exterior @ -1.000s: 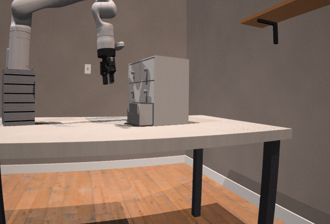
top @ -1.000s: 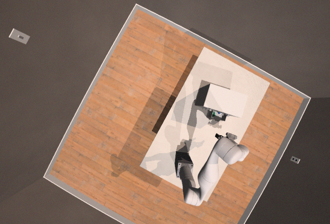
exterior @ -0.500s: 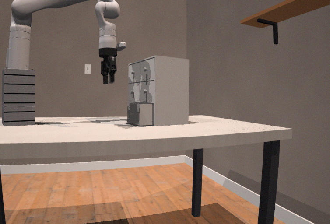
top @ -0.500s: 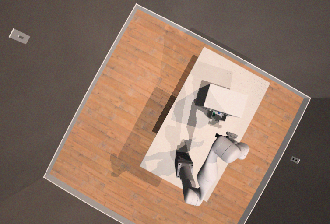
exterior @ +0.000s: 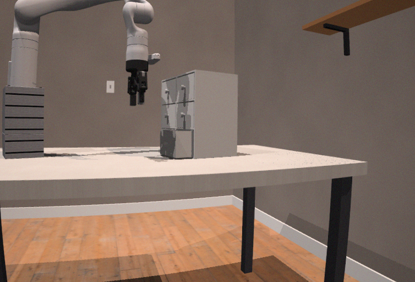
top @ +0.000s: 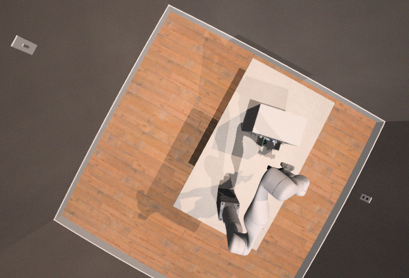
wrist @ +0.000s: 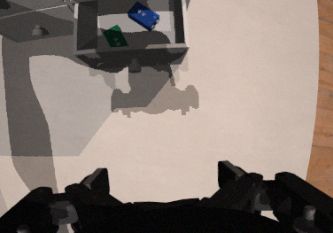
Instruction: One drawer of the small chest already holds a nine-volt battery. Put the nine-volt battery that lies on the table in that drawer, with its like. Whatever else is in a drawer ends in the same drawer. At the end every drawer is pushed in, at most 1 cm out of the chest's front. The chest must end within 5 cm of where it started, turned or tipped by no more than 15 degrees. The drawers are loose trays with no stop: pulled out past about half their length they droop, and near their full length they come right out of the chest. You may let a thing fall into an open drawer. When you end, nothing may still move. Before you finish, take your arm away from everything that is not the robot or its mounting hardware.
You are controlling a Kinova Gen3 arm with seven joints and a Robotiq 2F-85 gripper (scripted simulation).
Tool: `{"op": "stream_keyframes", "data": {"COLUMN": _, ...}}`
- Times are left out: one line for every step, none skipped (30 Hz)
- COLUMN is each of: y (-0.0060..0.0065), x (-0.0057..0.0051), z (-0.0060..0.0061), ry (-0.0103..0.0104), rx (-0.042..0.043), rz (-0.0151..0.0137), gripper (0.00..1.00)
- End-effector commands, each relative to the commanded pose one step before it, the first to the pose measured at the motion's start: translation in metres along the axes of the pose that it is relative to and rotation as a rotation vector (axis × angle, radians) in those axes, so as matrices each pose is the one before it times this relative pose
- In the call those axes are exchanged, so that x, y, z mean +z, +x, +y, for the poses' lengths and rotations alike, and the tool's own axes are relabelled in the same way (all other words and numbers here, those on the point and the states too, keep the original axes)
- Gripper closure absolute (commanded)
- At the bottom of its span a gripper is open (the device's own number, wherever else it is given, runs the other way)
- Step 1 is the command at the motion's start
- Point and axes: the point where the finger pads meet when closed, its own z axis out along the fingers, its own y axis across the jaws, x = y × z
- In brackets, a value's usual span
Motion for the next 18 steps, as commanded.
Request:
{"op": "stream_keyframes", "data": {"y": 0.00133, "x": -0.00038, "z": -0.00006, "ry": -0.00129, "rx": -0.00309, "rz": -0.00241, "gripper": 0.0}}
{"op": "stream_keyframes", "data": {"y": -0.00001, "x": -0.00006, "z": 0.00001, "ry": -0.00005, "rx": 0.00002, "rz": -0.00155, "gripper": 0.0}}
{"op": "stream_keyframes", "data": {"y": -0.00001, "x": -0.00005, "z": 0.00001, "ry": -0.00006, "rx": 0.00002, "rz": -0.00145, "gripper": 0.0}}
{"op": "stream_keyframes", "data": {"y": -0.00001, "x": -0.00005, "z": 0.00001, "ry": -0.00006, "rx": 0.00002, "rz": -0.00136, "gripper": 0.0}}
{"op": "stream_keyframes", "data": {"y": 0.0, "x": 0.0, "z": 0.0, "ry": 0.0, "rx": 0.0, "rz": 0.0, "gripper": 0.0}}
{"op": "stream_keyframes", "data": {"y": 0.0, "x": 0.0, "z": 0.0, "ry": 0.0, "rx": 0.0, "rz": 0.0, "gripper": 0.0}}
{"op": "stream_keyframes", "data": {"y": -0.00001, "x": -0.00005, "z": 0.00001, "ry": -0.00006, "rx": 0.00002, "rz": -0.00126, "gripper": 0.0}}
{"op": "stream_keyframes", "data": {"y": -0.00001, "x": -0.00005, "z": 0.00001, "ry": -0.00006, "rx": 0.00002, "rz": -0.00117, "gripper": 0.0}}
{"op": "stream_keyframes", "data": {"y": -0.00001, "x": -0.00004, "z": 0.00001, "ry": -0.00006, "rx": 0.00002, "rz": -0.00107, "gripper": 0.0}}
{"op": "stream_keyframes", "data": {"y": -0.00001, "x": -0.00004, "z": 0.00001, "ry": -0.00006, "rx": 0.00002, "rz": -0.00098, "gripper": 0.0}}
{"op": "stream_keyframes", "data": {"y": -0.00001, "x": -0.00004, "z": 0.00001, "ry": -0.00005, "rx": 0.00002, "rz": -0.0009, "gripper": 0.0}}
{"op": "stream_keyframes", "data": {"y": -0.00001, "x": -0.00003, "z": 0.00001, "ry": -0.00005, "rx": 0.00002, "rz": -0.00081, "gripper": 0.0}}
{"op": "stream_keyframes", "data": {"y": -0.00001, "x": -0.00003, "z": 0.00001, "ry": -0.00005, "rx": 0.00002, "rz": -0.00073, "gripper": 0.0}}
{"op": "stream_keyframes", "data": {"y": -0.00001, "x": -0.00003, "z": 0.00001, "ry": -0.00004, "rx": 0.00002, "rz": -0.00065, "gripper": 0.0}}
{"op": "stream_keyframes", "data": {"y": -0.00001, "x": -0.00002, "z": 0.00001, "ry": -0.00004, "rx": 0.00001, "rz": -0.00058, "gripper": 0.0}}
{"op": "stream_keyframes", "data": {"y": -0.00001, "x": -0.00002, "z": 0.00001, "ry": -0.00004, "rx": 0.00001, "rz": -0.00051, "gripper": 0.0}}
{"op": "stream_keyframes", "data": {"y": -0.00001, "x": -0.00002, "z": 0.00001, "ry": -0.00003, "rx": 0.00001, "rz": -0.00044, "gripper": 0.0}}
{"op": "stream_keyframes", "data": {"y": -0.00001, "x": -0.00002, "z": 0.0, "ry": -0.00003, "rx": 0.00001, "rz": -0.00038, "gripper": 0.0}}
